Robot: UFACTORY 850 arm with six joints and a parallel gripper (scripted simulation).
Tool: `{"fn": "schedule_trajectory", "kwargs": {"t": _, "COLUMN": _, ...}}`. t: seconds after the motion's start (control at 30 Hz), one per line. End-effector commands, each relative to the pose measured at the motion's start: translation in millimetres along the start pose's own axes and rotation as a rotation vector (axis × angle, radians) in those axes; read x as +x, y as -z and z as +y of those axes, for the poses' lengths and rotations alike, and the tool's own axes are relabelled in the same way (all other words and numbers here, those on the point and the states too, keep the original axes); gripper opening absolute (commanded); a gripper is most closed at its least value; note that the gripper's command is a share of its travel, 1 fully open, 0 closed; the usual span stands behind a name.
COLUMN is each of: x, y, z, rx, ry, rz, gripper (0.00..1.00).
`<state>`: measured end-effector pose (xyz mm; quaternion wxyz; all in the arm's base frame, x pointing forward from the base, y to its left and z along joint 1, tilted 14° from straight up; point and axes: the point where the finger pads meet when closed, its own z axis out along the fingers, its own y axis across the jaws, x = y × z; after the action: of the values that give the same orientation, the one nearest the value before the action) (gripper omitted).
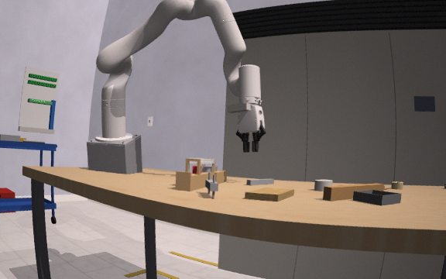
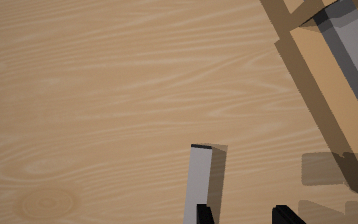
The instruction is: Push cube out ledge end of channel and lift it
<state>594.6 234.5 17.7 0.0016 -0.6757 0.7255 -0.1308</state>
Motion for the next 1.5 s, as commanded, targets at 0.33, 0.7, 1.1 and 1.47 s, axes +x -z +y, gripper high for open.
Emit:
{"fn": "schedule_trajectory", "kwargs": {"t": 0.33, "x": -41, "y": -6, "z": -26, "rx": -0.049, "ry": -0.095, "rz": 0.021, "gripper": 0.39}}
{"fn": "schedule_trajectory", "kwargs": {"t": 0.7, "x": -41, "y": -6, "z": -26, "rx": -0.049, "ry": -0.095, "rz": 0.021, "gripper": 0.39}}
{"fn": "schedule_trajectory", "kwargs": {"t": 1.1, "x": -41, "y": -6, "z": -26, "rx": -0.049, "ry": -0.095, "rz": 0.021, "gripper": 0.39}}
{"fn": "schedule_trajectory", "kwargs": {"t": 1.47, "x": -41, "y": -35, "z": -25, "rx": -0.048, "ry": -0.095, "rz": 0.022, "gripper": 0.39}}
